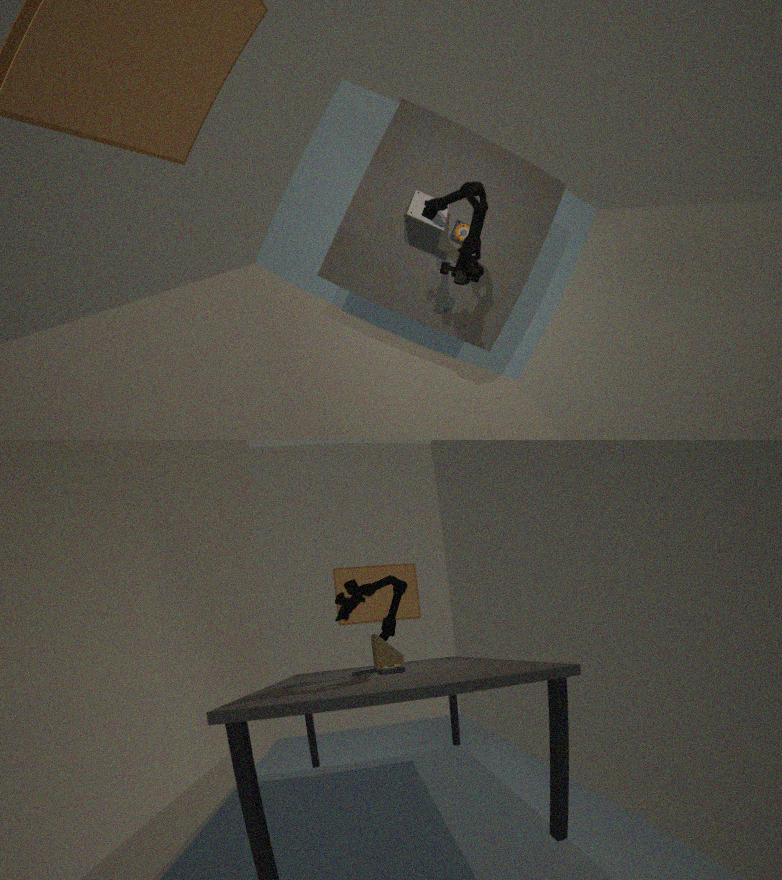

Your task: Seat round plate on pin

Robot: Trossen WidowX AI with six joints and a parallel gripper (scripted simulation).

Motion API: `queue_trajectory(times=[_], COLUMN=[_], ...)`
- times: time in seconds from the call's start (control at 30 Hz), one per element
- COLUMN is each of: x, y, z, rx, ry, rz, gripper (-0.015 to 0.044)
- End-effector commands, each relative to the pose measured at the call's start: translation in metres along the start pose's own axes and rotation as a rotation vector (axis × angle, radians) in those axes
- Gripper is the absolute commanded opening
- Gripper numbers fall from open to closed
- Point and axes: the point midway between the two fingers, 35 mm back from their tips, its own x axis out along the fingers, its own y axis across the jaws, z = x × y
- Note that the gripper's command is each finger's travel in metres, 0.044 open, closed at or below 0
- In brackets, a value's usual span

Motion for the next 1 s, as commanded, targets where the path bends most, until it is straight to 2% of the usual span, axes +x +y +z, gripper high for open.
queue_trajectory(times=[0.0,0.17,0.23,0.43,0.57,0.8,0.97], x=[0.018,0.025,0.025,0.012,0.008,0.009,0.024], y=[0.013,0.025,0.025,0.014,0.011,0.011,0.007], z=[-0.063,-0.149,-0.165,-0.266,-0.284,-0.284,-0.300], rx=[-0.303,-0.732,-0.809,-1.279,-1.359,-1.359,-1.359], ry=[0.195,0.448,0.495,0.803,0.861,0.861,0.861], rz=[0.018,0.109,0.132,0.337,0.388,0.388,0.388], gripper=[0.0000,0.0000,0.0000,0.0000,0.0000,0.0000,0.0000])
